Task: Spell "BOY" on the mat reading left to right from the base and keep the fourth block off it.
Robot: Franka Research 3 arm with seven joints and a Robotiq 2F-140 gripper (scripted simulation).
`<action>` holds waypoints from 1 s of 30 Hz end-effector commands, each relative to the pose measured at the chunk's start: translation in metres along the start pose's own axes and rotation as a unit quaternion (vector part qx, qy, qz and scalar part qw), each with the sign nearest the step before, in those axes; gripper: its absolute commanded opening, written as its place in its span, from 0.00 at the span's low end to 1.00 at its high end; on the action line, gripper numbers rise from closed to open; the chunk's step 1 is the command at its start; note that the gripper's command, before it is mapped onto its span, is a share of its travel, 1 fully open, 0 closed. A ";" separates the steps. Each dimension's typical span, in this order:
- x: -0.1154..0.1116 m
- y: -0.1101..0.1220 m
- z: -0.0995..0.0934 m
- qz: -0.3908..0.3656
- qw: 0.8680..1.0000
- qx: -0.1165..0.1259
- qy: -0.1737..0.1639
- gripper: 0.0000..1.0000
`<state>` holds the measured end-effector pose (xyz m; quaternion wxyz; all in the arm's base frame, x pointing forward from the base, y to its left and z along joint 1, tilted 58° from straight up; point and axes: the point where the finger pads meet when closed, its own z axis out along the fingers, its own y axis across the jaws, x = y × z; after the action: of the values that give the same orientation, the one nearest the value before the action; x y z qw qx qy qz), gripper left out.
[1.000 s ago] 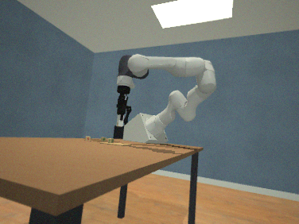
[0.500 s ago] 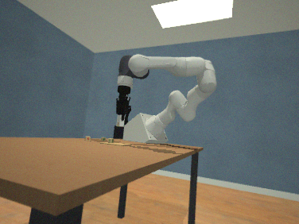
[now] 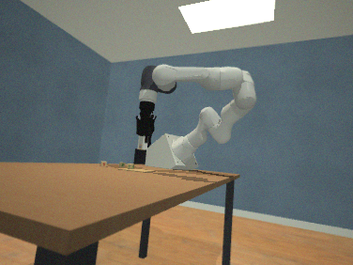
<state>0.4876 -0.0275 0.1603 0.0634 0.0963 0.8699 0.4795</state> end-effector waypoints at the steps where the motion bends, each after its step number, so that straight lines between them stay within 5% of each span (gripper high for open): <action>1: 0.001 0.000 0.000 -0.070 0.998 0.002 0.001 0.13; 30: 0.005 0.003 0.000 -0.254 0.967 0.001 0.000 0.13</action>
<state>0.4844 -0.0251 0.1634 0.1610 -0.0838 0.8711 0.4563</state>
